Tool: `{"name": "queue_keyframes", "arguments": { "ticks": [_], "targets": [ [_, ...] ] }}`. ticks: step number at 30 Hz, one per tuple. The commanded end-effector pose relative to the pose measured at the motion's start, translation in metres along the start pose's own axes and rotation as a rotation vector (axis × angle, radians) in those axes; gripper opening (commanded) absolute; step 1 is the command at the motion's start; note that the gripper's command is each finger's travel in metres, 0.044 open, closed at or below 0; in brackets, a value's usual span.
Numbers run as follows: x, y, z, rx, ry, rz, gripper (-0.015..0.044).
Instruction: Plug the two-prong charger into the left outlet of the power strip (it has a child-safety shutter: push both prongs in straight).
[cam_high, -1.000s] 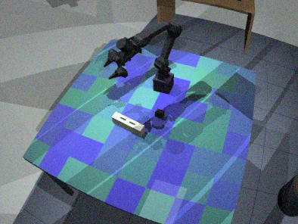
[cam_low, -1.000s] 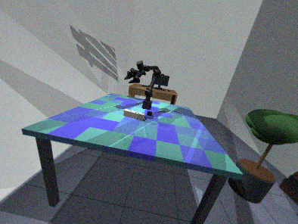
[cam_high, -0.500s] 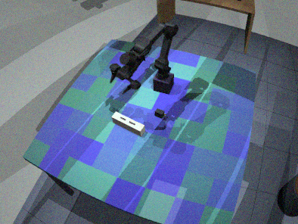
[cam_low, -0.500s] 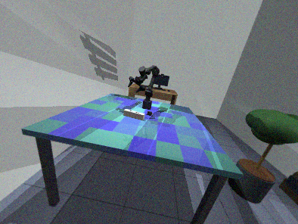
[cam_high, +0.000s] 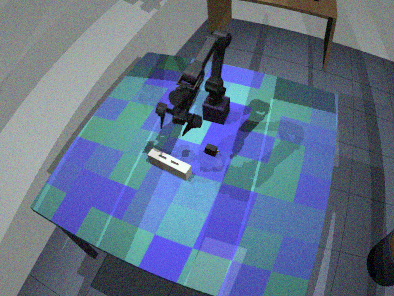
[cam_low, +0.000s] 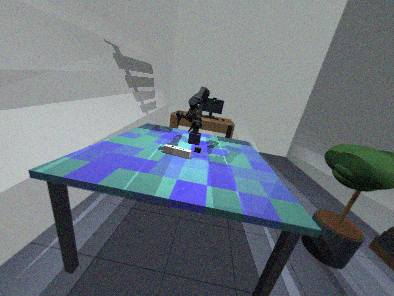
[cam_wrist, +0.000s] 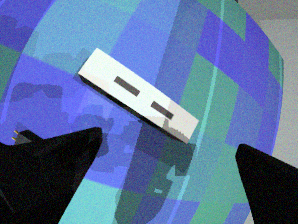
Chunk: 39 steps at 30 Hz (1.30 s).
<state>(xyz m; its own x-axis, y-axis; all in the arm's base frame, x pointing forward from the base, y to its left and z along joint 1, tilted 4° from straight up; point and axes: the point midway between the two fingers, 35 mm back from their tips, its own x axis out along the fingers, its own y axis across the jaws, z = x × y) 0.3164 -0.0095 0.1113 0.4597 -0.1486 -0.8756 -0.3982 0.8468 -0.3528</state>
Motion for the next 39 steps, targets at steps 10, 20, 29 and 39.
{"name": "queue_keyframes", "arguments": {
  "ticks": [10,20,29,39],
  "targets": [
    [0.021,0.076,-0.015,-0.456,0.072,0.216,0.044],
    [0.028,0.13,-0.035,-0.808,0.099,0.384,0.044],
    [0.028,0.169,-0.057,-1.09,0.109,0.526,0.044],
    [0.032,0.174,-0.059,-1.11,0.109,0.537,0.044]
  ]
}}
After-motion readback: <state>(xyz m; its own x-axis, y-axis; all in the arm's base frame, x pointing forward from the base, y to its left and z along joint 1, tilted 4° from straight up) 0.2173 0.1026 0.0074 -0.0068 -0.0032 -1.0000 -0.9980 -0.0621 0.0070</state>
